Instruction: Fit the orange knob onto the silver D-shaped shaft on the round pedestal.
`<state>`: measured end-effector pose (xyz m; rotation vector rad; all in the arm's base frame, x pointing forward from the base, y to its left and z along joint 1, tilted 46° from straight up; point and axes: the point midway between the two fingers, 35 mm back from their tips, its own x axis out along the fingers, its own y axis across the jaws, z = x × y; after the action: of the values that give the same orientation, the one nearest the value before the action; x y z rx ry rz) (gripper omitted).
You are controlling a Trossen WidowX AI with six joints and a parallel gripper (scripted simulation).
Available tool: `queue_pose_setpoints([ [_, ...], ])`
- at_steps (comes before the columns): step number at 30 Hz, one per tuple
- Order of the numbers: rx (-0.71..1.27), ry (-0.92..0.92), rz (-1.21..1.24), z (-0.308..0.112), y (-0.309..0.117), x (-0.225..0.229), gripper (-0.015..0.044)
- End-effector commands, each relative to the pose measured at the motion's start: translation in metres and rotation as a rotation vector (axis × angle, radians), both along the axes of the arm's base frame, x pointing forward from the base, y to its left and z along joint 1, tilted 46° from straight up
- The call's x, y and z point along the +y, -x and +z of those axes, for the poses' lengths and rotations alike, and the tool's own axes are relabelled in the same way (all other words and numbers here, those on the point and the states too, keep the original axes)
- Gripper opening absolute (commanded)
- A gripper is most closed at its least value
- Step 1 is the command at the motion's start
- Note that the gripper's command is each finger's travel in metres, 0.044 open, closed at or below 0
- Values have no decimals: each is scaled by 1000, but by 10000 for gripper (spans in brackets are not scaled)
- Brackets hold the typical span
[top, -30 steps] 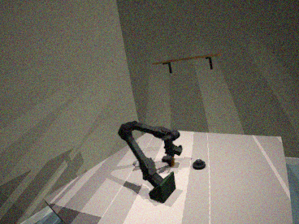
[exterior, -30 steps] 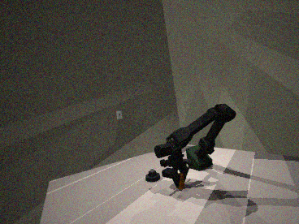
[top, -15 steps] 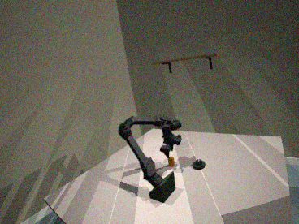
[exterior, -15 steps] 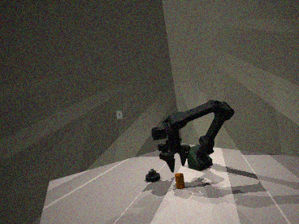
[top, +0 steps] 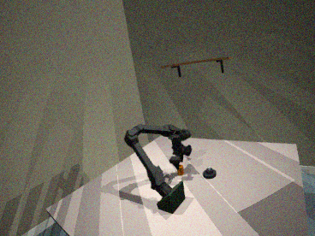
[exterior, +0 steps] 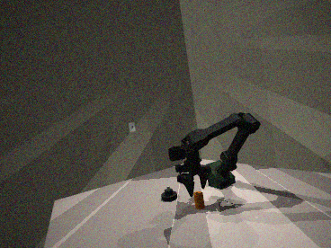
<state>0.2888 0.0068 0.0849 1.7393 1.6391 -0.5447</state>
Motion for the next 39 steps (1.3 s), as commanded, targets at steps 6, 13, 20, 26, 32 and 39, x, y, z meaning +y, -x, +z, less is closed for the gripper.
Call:
queue_pose_setpoints([
  [6, 4, -6, -5, -10, -2, 10, 440],
  [13, 4, -6, -5, -18, -4, 18, 440],
  [20, 4, -7, -5, -26, -5, 26, 440],
  [26, 3, -9, -5, -32, -5, 33, 440],
  [32, 3, -11, -4, -37, -5, 40, 440],
  [39, 3, -11, -4, -37, -5, 40, 282],
])
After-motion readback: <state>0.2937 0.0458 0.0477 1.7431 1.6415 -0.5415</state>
